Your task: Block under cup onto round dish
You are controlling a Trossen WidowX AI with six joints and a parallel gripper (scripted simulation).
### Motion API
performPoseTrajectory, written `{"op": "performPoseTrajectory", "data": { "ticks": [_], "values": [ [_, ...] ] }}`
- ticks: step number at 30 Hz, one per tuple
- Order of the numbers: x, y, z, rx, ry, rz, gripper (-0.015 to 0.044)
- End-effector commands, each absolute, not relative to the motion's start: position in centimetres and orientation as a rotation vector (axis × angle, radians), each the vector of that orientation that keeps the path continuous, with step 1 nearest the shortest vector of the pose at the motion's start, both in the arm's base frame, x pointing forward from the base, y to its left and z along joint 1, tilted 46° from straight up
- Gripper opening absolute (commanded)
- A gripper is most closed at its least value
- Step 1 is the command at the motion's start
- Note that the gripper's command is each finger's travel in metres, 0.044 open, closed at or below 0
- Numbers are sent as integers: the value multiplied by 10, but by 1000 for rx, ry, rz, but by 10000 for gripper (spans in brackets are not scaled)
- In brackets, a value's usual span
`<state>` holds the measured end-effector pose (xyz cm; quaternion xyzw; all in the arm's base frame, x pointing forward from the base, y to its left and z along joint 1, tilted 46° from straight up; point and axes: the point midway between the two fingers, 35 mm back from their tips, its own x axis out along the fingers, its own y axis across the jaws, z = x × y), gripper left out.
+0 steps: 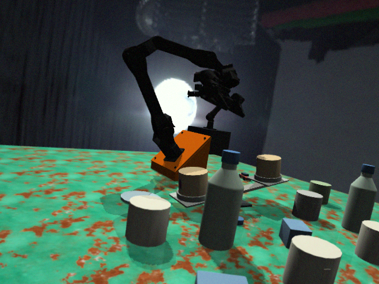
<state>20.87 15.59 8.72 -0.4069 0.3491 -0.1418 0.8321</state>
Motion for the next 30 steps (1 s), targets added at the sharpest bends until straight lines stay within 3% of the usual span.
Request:
{"op": "performPoseTrajectory", "data": {
  "ticks": [1,12,30],
  "values": [
    [213,138,100,-770,767,-397,440],
    [216,108,118,-654,800,-551,440],
    [253,60,126,-1062,1222,-433,440]
  ]
}}
